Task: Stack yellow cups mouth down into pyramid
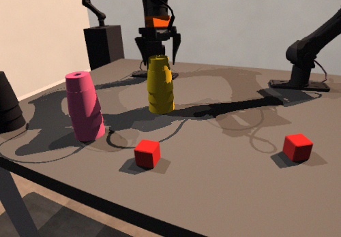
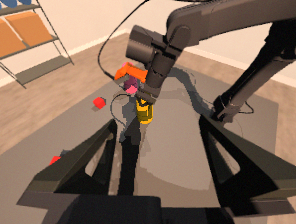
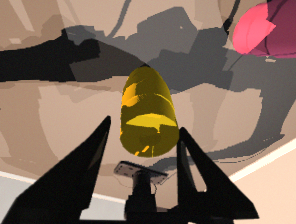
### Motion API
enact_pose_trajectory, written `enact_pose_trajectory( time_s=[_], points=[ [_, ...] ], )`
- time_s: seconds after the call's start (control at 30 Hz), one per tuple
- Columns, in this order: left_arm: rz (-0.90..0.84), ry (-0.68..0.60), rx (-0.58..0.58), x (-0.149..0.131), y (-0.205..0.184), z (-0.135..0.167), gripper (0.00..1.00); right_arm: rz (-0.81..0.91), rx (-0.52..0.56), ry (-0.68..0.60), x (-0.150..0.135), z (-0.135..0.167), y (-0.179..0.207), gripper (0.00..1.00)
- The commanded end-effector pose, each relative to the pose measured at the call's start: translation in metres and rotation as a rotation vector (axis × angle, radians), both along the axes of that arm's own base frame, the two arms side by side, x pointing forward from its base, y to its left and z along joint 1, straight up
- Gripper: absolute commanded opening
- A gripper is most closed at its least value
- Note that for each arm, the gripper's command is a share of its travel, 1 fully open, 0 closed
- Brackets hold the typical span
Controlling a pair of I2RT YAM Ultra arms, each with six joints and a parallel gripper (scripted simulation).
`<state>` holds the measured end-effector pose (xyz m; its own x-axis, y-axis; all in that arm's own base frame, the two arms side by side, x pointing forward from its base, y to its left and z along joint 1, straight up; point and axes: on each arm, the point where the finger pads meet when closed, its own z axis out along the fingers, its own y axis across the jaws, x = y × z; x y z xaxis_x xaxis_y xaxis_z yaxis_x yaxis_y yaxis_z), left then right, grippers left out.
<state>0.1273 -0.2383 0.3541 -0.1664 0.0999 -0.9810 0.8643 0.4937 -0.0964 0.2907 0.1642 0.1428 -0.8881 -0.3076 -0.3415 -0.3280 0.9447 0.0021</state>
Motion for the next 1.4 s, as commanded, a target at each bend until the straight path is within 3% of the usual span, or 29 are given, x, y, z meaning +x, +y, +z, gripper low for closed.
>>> enact_pose_trajectory(
  time_s=[0.0, 0.23, 0.47, 0.6, 1.0, 1.03, 1.1, 1.2, 1.23, 1.37],
  points=[
    [-0.003, -0.013, -0.038, -0.0036, 0.0034, 0.0085, 1.0, -0.002, -0.001, -0.007, 0.0055, -0.0034, -0.0017, 0.82],
    [-0.003, -0.013, -0.038, -0.0036, 0.0034, 0.0085, 1.0, -0.002, -0.007, 0.003, 0.0031, -0.0042, -0.0031, 0.82],
    [-0.003, -0.013, -0.038, -0.0036, 0.0034, 0.0085, 1.0, -0.002, 0.004, -0.011, 0.0035, 0.0016, -0.0004, 0.69],
    [-0.003, -0.013, -0.038, -0.0036, 0.0034, 0.0085, 1.0, -0.002, 0.004, -0.011, 0.0035, 0.0016, -0.0004, 0.69],
    [-0.003, -0.013, -0.038, -0.0036, 0.0034, 0.0085, 1.0, -0.004, -0.006, -0.003, 0.0033, -0.0016, -0.0003, 0.52],
    [-0.003, -0.013, -0.038, -0.0036, 0.0034, 0.0085, 1.0, -0.004, -0.006, -0.003, 0.0033, -0.0016, -0.0003, 0.41],
    [-0.003, -0.013, -0.038, -0.0036, 0.0034, 0.0085, 1.0, -0.004, -0.006, -0.003, 0.0033, -0.0016, -0.0003, 0.41],
    [-0.003, -0.013, -0.038, -0.0036, 0.0034, 0.0085, 1.0, -0.004, -0.006, -0.003, 0.0033, -0.0016, -0.0003, 0.07],
    [-0.003, -0.013, -0.038, -0.0036, 0.0034, 0.0085, 1.0, -0.004, -0.006, -0.003, 0.0033, -0.0016, -0.0003, 0.0],
    [-0.003, -0.013, -0.038, -0.0036, 0.0034, 0.0085, 1.0, -0.005, -0.006, -0.004, 0.0035, 0.0043, -0.0001, 0.0]
  ],
)
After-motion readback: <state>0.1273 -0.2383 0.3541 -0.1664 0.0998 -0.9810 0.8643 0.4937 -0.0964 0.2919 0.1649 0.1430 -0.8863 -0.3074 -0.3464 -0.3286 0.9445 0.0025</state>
